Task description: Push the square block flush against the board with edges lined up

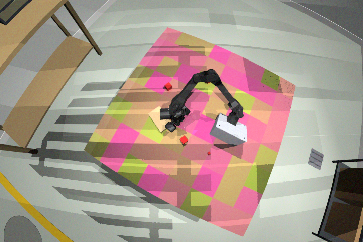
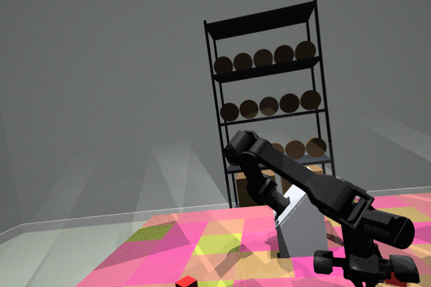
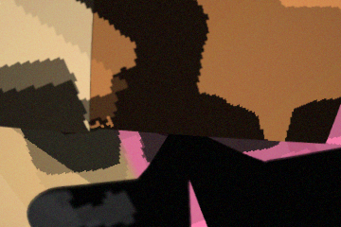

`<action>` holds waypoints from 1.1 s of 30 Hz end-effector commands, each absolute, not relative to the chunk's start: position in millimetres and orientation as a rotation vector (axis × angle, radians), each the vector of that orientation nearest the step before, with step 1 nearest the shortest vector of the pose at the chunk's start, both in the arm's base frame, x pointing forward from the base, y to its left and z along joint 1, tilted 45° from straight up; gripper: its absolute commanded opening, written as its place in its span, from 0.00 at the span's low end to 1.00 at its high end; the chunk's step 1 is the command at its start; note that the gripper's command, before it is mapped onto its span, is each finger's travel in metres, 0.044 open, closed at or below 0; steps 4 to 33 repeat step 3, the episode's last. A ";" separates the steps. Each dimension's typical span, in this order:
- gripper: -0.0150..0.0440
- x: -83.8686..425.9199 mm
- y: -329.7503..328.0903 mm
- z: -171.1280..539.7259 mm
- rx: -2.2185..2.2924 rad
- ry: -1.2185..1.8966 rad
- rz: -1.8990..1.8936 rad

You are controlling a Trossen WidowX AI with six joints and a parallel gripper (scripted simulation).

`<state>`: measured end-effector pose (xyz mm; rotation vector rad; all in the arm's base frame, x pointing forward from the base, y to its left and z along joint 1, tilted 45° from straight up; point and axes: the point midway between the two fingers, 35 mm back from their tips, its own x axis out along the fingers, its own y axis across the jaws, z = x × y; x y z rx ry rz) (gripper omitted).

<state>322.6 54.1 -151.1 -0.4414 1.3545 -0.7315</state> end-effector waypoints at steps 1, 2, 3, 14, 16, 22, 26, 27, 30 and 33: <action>0.25 323.8 54.4 -150.6 -0.447 1.350 -0.730; 0.25 322.5 54.7 -150.9 -0.447 1.351 -0.730; 0.25 321.0 55.0 -151.3 -0.447 1.351 -0.729; 0.25 321.0 55.0 -151.3 -0.447 1.351 -0.729; 0.25 321.0 55.0 -151.3 -0.447 1.351 -0.729; 0.25 321.0 55.0 -151.3 -0.447 1.351 -0.729; 0.25 321.0 55.0 -151.3 -0.447 1.351 -0.729; 0.25 321.0 55.0 -151.3 -0.447 1.351 -0.729; 0.25 321.0 55.0 -151.3 -0.447 1.351 -0.729; 0.25 321.0 55.0 -151.3 -0.447 1.351 -0.729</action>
